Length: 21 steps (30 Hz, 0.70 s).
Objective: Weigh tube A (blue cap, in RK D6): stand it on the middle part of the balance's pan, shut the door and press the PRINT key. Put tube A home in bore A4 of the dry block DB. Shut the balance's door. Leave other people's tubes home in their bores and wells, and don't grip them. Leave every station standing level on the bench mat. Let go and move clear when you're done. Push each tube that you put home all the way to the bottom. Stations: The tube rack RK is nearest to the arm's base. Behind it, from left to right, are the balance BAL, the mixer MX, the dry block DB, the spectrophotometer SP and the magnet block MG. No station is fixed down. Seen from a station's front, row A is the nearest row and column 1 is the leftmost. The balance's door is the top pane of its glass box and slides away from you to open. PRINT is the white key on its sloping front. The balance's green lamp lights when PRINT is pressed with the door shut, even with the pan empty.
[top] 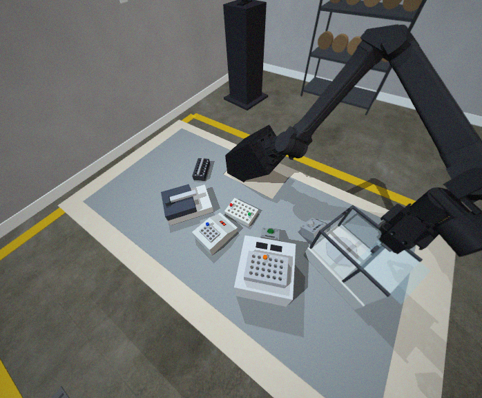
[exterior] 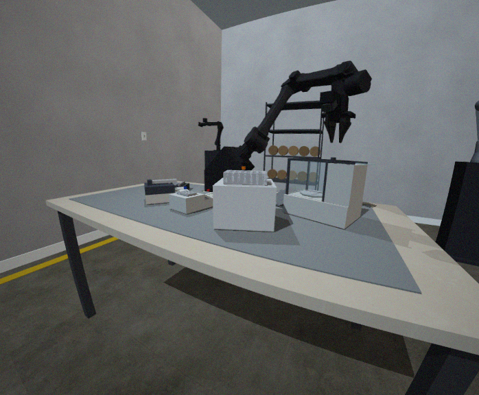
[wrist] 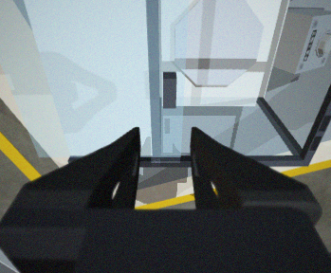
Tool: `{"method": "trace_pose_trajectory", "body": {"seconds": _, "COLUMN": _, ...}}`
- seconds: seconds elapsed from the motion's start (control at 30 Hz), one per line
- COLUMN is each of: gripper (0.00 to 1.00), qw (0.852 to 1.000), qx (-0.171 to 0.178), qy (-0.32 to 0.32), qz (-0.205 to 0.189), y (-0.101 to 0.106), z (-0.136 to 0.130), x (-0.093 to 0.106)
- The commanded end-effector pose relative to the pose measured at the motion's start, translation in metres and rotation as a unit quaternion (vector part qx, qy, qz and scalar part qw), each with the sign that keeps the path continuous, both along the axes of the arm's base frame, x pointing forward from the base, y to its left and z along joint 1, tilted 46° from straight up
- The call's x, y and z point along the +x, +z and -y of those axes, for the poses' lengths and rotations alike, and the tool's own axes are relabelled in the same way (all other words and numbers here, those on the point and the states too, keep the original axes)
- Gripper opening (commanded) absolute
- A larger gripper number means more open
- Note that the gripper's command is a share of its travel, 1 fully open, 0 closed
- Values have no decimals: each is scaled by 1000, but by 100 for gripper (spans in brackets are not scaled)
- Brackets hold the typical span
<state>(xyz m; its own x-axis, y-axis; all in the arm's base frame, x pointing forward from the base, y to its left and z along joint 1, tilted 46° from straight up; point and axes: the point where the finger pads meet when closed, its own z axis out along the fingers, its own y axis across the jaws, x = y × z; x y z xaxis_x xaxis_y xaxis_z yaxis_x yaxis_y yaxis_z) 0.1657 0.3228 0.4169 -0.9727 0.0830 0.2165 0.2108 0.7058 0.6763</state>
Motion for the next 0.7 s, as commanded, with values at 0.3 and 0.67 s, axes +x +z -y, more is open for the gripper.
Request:
{"method": "trace_pose_trajectory", "body": {"seconds": 0.3, "gripper": 30, "qw": 1000, "qx": 4, "qy": 0, "qz": 2, "y": -10, "z": -13, "x": -1}}
{"method": "trace_pose_trajectory", "body": {"seconds": 0.67, "gripper": 30, "qw": 1000, "qx": 4, "qy": 0, "qz": 2, "y": -20, "z": -24, "x": -3}}
